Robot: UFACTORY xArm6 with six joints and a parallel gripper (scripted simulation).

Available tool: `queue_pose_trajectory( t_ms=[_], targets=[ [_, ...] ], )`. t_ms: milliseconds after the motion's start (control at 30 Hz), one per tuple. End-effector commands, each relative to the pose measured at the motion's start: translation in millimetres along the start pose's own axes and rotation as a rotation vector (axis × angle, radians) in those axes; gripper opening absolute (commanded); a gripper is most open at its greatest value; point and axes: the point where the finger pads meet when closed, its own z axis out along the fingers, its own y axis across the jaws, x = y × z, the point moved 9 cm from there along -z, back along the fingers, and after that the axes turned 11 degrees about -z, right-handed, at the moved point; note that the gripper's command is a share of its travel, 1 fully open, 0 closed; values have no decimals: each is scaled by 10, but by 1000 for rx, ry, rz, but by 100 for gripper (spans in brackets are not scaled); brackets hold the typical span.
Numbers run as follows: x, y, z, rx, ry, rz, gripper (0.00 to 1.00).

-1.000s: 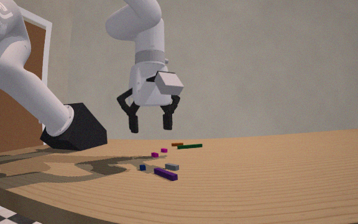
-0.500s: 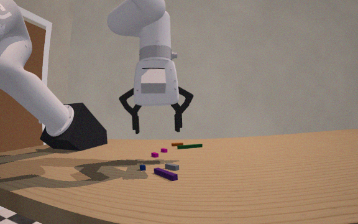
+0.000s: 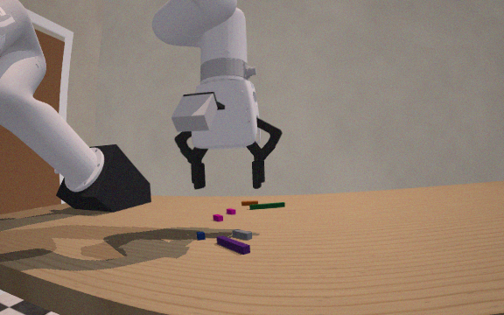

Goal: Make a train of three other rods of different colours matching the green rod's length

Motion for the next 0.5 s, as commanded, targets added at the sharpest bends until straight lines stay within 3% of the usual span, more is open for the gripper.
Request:
queue_pose_trajectory(
  t_ms=[0,467],
  targets=[
    [4,-9,-11,4,1,7,100],
    [4,-9,-11,4,1,7,100]
  ],
)
